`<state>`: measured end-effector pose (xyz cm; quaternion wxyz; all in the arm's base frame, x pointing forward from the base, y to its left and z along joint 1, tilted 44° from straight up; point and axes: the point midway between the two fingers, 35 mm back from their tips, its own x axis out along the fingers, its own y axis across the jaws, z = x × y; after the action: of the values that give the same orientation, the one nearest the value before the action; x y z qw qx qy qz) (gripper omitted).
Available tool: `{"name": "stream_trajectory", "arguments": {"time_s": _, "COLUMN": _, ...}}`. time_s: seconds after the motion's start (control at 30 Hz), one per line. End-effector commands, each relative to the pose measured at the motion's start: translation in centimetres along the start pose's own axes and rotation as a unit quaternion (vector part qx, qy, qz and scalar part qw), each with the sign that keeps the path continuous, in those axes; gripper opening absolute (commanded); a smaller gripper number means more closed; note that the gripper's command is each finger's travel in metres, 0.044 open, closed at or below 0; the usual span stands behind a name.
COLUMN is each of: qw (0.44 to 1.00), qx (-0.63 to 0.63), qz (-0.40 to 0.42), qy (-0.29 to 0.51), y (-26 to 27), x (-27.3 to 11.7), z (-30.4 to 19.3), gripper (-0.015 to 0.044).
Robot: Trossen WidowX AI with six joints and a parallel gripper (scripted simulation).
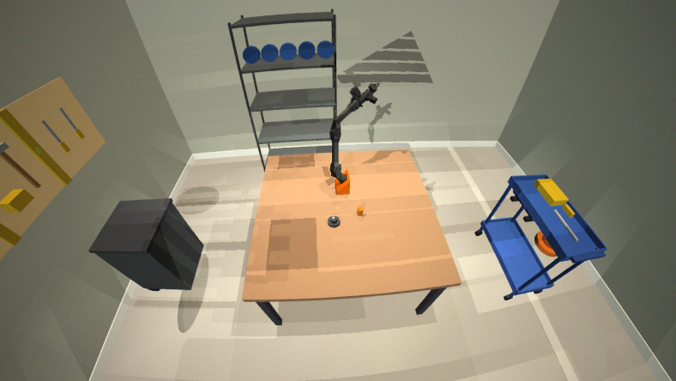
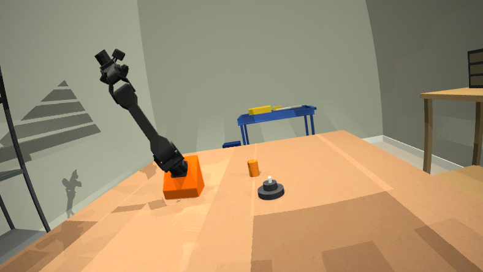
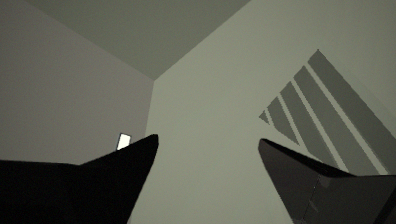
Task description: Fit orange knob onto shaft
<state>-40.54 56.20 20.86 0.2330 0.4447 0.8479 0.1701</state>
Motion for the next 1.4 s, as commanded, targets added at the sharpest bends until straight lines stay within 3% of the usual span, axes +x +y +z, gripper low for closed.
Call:
{"name": "stream_trajectory", "arguments": {"time_s": 0.0, "qw": 1.000, "qx": 0.000, "qz": 0.000, "qy": 0.000, "y": 0.0, "x": 0.0, "z": 0.0, "gripper": 0.0426}}
{"name": "stream_trajectory", "arguments": {"time_s": 0.33, "qw": 0.974, "qx": -0.162, "qz": 0.016, "qy": -0.160, "y": 8.4, "x": -1.2, "z": 12.0, "gripper": 0.0440}}
{"name": "stream_trajectory", "arguments": {"time_s": 0.6, "qw": 0.901, "qx": -0.305, "qz": -0.041, "qy": -0.305, "y": 15.6, "x": -6.4, "z": 23.4, "gripper": 0.0440}}
{"name": "stream_trajectory", "arguments": {"time_s": 1.03, "qw": 0.724, "qx": -0.439, "qz": -0.255, "qy": -0.467, "y": 22.2, "x": -20.7, "z": 39.5, "gripper": 0.0440}}
{"name": "stream_trajectory", "arguments": {"time_s": 1.37, "qw": 0.576, "qx": -0.451, "qz": -0.493, "qy": -0.471, "y": 22.5, "x": -35.8, "z": 48.5, "gripper": 0.0440}}
